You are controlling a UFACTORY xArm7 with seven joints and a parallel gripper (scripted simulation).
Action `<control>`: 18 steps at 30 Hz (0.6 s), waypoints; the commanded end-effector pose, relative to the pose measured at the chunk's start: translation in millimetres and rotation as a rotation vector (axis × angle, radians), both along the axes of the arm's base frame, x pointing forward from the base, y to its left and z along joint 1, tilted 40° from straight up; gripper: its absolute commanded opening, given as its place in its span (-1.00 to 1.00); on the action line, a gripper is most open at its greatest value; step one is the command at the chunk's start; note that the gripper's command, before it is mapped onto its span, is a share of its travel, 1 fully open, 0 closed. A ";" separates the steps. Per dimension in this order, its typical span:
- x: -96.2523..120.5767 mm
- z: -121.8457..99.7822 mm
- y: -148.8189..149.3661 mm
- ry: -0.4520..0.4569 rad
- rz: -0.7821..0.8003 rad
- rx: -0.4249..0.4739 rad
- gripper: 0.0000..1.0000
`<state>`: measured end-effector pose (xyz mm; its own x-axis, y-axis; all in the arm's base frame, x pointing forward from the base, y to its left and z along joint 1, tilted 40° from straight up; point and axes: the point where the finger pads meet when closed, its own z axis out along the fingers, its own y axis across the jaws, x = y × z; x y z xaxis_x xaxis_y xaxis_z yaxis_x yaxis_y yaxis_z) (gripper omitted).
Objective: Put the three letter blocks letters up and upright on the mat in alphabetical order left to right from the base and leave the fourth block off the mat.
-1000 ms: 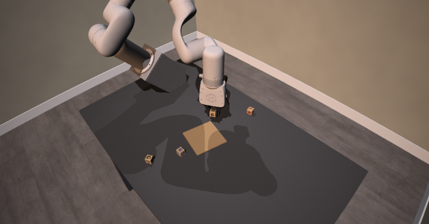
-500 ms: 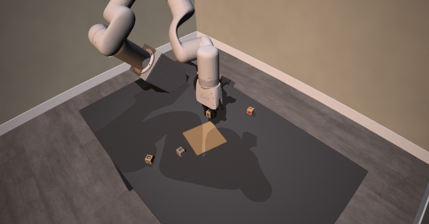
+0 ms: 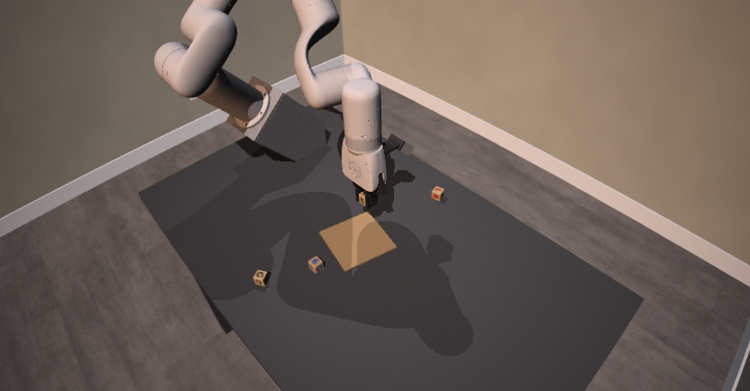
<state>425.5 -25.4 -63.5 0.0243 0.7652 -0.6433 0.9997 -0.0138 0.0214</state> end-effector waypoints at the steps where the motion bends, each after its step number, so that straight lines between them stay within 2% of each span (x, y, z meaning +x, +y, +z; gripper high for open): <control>1: 1.4 0.9 1.5 -0.003 0.002 0.002 -0.57; 11: 1.5 -4.0 -2.6 -0.011 -0.010 0.001 -0.57; 18: 1.6 -24.2 -19.5 -0.011 -0.010 0.001 -0.57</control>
